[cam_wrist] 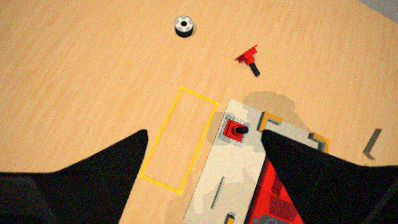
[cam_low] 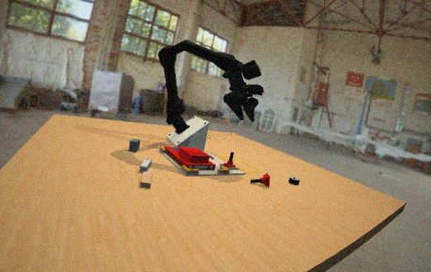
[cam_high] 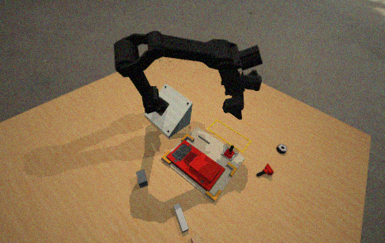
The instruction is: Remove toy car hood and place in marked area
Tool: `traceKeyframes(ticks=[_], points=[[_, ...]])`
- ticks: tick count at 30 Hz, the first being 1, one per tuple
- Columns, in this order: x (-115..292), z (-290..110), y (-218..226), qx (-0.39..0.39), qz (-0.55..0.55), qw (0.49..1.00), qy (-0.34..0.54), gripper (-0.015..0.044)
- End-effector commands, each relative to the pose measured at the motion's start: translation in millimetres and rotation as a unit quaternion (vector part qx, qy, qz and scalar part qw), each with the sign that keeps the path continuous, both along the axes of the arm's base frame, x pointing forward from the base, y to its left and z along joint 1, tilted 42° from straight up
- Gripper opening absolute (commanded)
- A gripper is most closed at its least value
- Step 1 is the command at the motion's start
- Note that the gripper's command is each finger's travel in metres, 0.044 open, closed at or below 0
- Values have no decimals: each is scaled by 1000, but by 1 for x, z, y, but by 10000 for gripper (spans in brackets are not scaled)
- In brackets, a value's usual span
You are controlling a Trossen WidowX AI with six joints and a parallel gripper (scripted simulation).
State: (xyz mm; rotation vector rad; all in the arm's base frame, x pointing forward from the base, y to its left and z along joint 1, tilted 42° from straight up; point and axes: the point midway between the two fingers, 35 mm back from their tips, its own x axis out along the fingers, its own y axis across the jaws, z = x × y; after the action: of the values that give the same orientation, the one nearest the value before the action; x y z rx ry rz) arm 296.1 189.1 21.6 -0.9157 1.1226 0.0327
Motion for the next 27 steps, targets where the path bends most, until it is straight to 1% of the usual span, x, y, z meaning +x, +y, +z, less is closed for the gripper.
traceKeyframes(ticks=[1, 9, 17, 27], points=[[21, 18, -37, -14, -69, 997, 7, 440], [41, 49, -113, -40, -192, 980, 35, 440], [39, 81, -189, -60, -307, 947, 67, 440], [37, 82, -195, -61, -316, 944, 70, 440]])
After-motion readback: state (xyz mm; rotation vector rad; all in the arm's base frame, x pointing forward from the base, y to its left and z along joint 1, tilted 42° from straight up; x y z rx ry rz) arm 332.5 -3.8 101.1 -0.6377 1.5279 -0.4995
